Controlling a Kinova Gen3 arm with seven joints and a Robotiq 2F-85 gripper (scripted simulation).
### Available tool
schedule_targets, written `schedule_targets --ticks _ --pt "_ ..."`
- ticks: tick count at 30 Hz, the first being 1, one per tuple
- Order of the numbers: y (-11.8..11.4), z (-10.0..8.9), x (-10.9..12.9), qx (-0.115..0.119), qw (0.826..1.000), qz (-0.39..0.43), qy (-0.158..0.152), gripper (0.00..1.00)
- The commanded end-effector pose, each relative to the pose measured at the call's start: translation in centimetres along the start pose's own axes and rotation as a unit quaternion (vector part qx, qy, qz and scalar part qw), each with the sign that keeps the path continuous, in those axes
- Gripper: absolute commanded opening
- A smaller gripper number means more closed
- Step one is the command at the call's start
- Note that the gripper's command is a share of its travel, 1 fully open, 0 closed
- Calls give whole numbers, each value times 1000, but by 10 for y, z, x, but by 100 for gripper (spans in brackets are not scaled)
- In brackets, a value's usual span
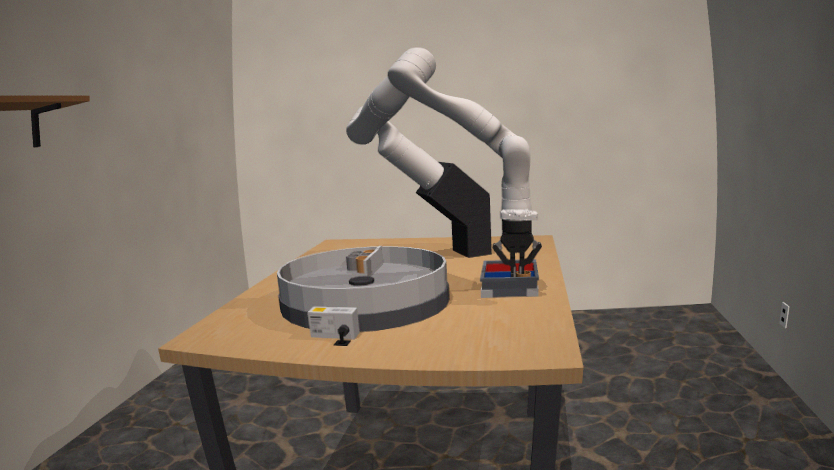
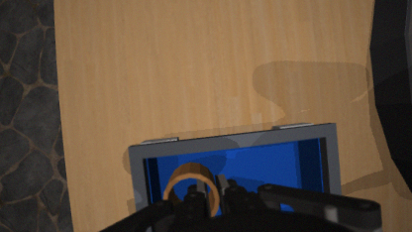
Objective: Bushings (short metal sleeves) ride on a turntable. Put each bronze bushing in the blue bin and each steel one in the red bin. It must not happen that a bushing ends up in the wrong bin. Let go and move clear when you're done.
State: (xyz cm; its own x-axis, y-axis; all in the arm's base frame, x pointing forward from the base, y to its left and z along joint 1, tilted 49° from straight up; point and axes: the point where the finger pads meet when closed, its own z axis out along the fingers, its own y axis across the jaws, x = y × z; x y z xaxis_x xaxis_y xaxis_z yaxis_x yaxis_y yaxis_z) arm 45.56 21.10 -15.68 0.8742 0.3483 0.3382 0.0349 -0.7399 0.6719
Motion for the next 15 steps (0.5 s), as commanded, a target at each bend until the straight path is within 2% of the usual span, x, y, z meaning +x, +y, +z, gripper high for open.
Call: schedule_targets --ticks 1,15 --pt "-2 6 4 2 1000 3 5 0" --pt "-1 5 1 2 1000 2 4 0"
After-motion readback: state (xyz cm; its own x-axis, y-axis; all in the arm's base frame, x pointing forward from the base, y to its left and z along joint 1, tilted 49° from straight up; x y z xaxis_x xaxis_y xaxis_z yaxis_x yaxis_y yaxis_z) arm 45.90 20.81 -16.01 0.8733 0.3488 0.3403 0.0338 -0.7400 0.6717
